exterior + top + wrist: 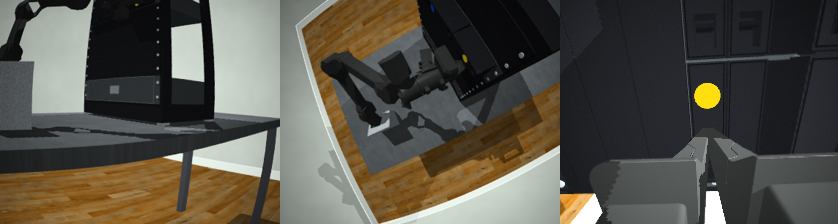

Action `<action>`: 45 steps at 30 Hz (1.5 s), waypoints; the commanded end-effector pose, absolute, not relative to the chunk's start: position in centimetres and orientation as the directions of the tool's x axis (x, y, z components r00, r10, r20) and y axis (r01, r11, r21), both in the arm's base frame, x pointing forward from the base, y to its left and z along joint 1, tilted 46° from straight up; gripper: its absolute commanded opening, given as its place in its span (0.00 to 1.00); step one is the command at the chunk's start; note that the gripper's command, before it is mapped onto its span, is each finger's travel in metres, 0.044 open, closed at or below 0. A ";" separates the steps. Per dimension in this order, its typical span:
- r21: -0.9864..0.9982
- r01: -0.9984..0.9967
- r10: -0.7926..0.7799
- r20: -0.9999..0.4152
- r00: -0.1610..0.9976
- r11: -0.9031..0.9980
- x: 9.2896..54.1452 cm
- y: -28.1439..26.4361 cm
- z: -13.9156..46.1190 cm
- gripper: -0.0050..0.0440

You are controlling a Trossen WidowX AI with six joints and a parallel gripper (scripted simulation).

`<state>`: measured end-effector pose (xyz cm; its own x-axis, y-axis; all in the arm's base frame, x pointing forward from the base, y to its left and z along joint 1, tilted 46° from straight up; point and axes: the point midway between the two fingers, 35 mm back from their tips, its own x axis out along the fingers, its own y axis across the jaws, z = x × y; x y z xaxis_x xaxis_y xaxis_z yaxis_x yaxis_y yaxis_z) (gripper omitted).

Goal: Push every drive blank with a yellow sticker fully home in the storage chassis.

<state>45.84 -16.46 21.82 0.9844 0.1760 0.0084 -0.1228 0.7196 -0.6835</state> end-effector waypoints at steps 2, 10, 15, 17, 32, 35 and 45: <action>-0.700 -0.094 0.162 0.031 0.986 0.708 46.3 -16.7 23.0 0.10; -0.700 -0.094 0.162 0.031 0.986 0.708 46.3 -16.7 23.0 0.10; -0.700 -0.094 0.162 0.031 0.986 0.708 46.3 -16.7 23.0 0.10; -0.700 -0.094 0.162 0.031 0.986 0.708 46.3 -16.7 23.0 0.10; -0.700 -0.094 0.162 0.031 0.986 0.708 44.3 -17.1 23.0 0.10; -0.700 -0.094 0.162 0.031 0.986 0.708 42.3 -17.4 22.9 0.10; -0.700 -0.094 0.162 0.031 0.986 0.708 38.5 -18.1 22.8 0.10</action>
<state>40.04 -17.85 22.22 0.9866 0.1621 0.0188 -0.1040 0.7132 -0.6932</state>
